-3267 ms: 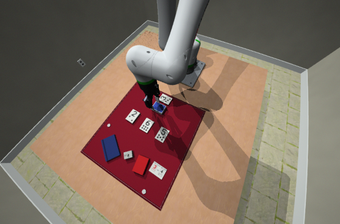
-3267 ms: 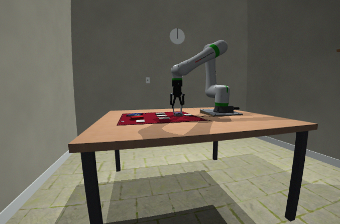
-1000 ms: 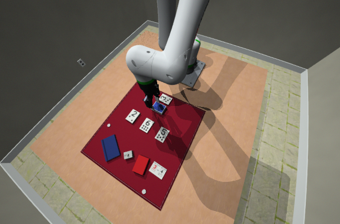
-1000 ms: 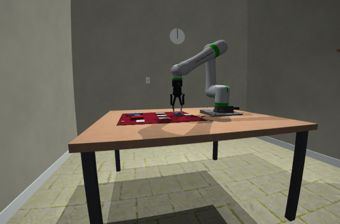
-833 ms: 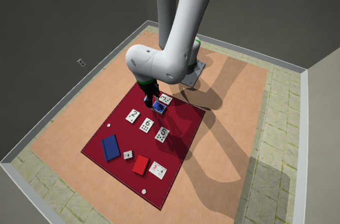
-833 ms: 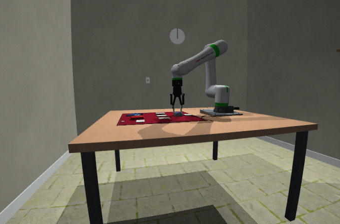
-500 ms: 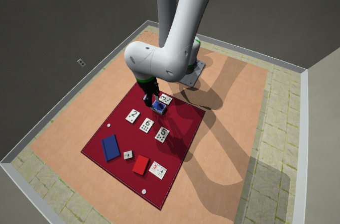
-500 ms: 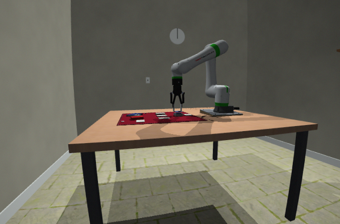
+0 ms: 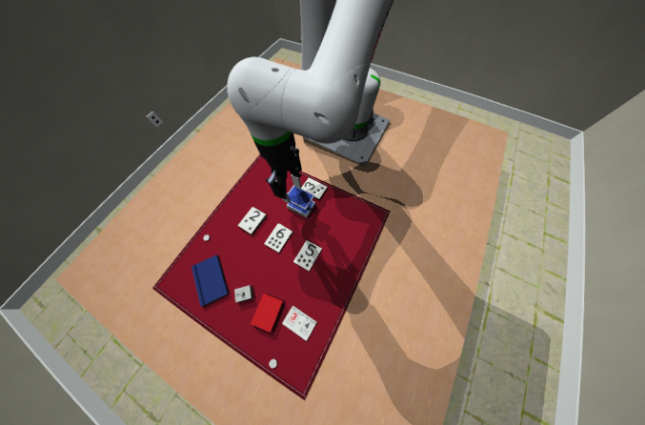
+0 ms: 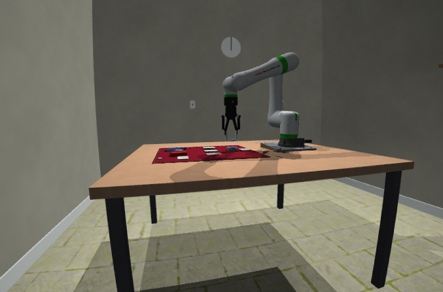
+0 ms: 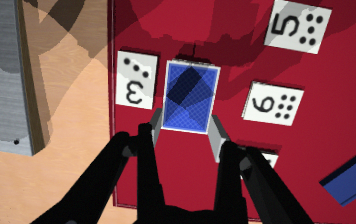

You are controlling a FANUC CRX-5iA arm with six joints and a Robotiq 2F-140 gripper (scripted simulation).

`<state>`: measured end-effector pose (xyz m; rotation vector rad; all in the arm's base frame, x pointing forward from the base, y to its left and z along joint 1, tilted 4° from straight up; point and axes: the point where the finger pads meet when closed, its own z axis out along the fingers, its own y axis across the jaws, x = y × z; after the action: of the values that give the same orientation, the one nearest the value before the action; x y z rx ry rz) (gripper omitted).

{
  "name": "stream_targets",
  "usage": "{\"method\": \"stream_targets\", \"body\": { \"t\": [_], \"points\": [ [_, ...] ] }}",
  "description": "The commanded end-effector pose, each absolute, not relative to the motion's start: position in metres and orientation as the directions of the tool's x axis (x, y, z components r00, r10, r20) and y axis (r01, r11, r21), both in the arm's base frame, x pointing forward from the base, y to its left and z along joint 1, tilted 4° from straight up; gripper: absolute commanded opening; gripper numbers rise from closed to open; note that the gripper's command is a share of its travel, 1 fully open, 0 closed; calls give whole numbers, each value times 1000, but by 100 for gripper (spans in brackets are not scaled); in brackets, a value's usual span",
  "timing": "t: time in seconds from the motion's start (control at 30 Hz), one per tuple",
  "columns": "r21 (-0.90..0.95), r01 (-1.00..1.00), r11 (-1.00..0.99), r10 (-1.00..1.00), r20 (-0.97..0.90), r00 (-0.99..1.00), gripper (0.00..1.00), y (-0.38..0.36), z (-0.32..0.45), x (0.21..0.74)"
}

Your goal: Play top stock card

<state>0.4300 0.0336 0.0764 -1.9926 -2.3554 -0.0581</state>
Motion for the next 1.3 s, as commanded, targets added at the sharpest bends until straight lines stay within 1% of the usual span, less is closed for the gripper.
{"method": "stream_targets", "body": {
  "t": [0.0,0.6,1.27],
  "points": [
    [-7,986,166,984,67,-165,40,33,85,430],
    [-7,986,166,984,67,-165,40,31,122,431],
    [-7,986,166,984,67,-165,40,30,127,431]
  ]
}}
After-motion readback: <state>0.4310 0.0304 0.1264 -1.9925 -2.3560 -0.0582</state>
